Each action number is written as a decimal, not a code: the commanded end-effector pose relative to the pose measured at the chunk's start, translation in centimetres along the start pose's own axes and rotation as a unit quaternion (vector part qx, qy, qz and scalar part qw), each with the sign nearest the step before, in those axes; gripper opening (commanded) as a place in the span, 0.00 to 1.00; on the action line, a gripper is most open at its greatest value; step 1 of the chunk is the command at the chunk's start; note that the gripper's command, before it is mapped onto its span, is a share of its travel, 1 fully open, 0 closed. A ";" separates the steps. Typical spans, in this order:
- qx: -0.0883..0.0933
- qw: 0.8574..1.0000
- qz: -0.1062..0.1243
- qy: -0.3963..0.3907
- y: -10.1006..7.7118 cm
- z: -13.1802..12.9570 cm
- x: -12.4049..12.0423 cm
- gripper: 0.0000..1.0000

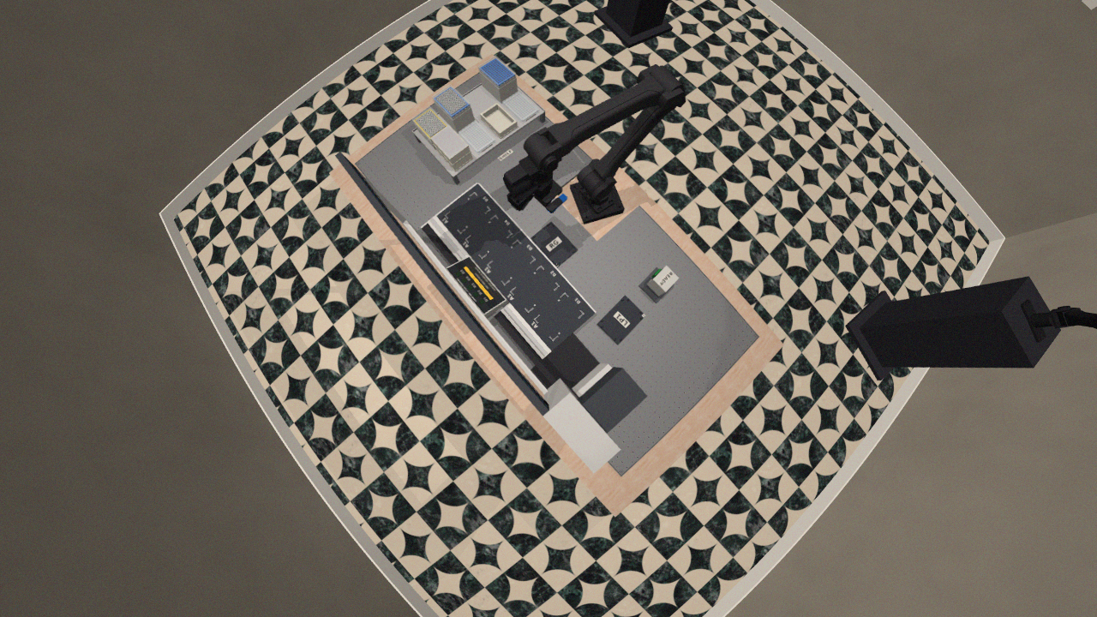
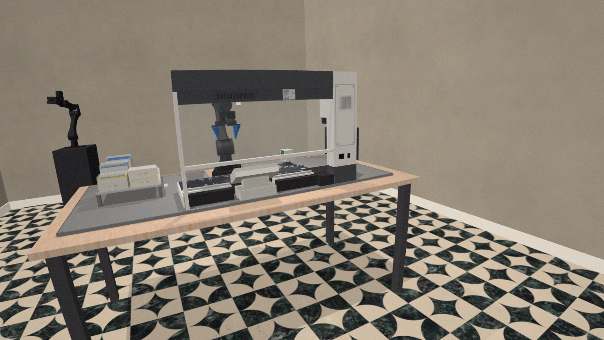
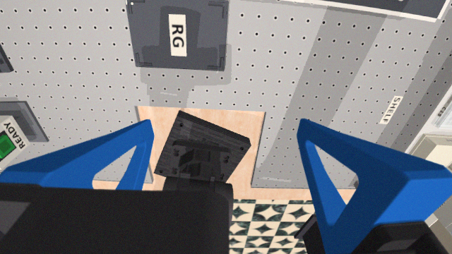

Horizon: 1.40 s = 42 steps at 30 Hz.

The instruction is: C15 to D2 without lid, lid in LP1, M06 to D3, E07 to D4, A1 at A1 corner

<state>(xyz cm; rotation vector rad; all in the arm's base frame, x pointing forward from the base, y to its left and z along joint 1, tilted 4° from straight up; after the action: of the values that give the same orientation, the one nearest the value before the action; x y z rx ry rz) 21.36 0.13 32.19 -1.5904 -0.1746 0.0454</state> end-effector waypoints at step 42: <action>-0.008 0.949 -0.032 0.314 -2.2 -11.3 3.6 1.00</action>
<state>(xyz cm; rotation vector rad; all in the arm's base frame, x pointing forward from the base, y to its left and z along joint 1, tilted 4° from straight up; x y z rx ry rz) 24.99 -8.78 32.90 -1.5463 0.2706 -0.4093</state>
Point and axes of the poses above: the point where the finger pads meet when closed, its own y axis out along the fingers, its own z axis across the jaws, x = y × z, the point moved 9 cm from there along -y, back along the fingers, and after that the axes turned 4 degrees about y, right-handed, at the moved point
